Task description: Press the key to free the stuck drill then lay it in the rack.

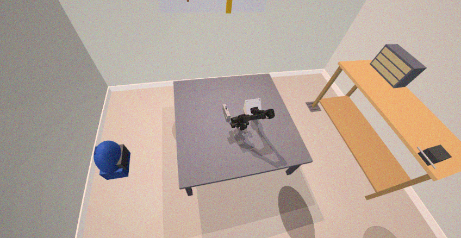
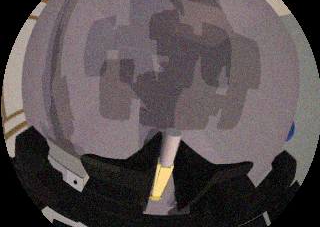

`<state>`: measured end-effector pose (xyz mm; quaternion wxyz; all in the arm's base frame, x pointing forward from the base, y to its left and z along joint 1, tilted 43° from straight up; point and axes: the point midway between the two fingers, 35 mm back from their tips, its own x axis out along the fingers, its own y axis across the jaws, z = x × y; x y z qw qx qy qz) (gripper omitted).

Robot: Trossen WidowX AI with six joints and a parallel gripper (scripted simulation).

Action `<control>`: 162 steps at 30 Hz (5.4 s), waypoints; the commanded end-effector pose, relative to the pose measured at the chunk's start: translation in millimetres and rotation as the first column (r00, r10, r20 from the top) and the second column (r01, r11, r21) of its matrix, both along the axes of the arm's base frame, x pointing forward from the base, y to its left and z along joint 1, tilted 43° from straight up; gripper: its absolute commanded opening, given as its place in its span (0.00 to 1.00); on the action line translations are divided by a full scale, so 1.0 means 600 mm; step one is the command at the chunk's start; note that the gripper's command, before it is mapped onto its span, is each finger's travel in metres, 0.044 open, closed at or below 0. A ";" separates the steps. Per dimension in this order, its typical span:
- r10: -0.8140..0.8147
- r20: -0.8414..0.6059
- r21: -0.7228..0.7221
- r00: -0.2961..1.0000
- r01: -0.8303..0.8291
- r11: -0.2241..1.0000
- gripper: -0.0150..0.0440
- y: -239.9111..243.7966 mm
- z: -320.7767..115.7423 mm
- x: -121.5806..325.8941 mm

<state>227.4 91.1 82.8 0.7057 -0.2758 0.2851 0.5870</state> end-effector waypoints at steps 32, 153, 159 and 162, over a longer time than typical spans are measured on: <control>0.023 -0.005 -0.003 1.000 -0.023 1.000 0.25 0.008 -0.010 -0.003; 0.023 -0.007 -0.006 1.000 -0.023 1.000 1.00 -0.085 0.093 -0.016; 0.092 0.025 -0.046 0.995 -0.091 0.995 1.00 -0.056 0.089 -0.024; 0.151 0.074 -0.049 0.986 -0.147 0.988 1.00 -0.023 0.116 -0.022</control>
